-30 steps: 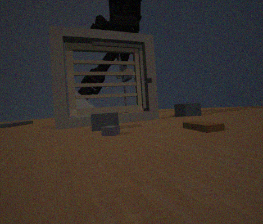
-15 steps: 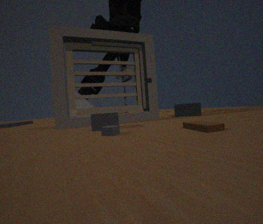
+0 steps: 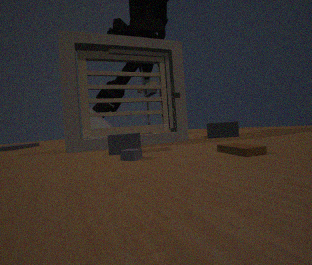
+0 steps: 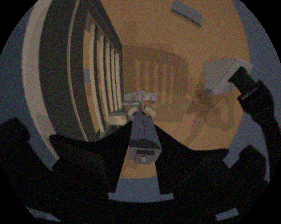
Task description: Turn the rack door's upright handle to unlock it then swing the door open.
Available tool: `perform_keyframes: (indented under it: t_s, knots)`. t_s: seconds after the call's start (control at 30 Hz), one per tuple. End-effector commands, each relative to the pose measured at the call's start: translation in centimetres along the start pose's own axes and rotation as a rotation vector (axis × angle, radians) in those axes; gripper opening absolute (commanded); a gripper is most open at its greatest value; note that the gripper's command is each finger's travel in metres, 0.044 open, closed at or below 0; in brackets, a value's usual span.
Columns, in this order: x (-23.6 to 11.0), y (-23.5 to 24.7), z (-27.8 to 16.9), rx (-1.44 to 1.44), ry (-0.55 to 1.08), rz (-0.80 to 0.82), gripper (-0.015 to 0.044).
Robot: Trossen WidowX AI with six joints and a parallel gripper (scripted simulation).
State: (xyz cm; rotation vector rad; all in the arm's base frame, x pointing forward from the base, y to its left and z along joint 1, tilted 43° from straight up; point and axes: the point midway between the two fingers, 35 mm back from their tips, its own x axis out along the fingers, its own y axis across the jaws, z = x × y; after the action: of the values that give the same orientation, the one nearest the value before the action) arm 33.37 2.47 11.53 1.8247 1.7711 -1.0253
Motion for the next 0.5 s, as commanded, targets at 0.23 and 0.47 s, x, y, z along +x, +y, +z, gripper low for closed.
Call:
perform_keyframes:
  t_s: [0.23, 0.47]
  knots:
    - [0.0, -0.5, 0.4, -0.127, -0.003, -0.001, 0.0024]
    - [0.0, -1.1, 0.7, -0.265, -0.003, -0.001, 0.0024]
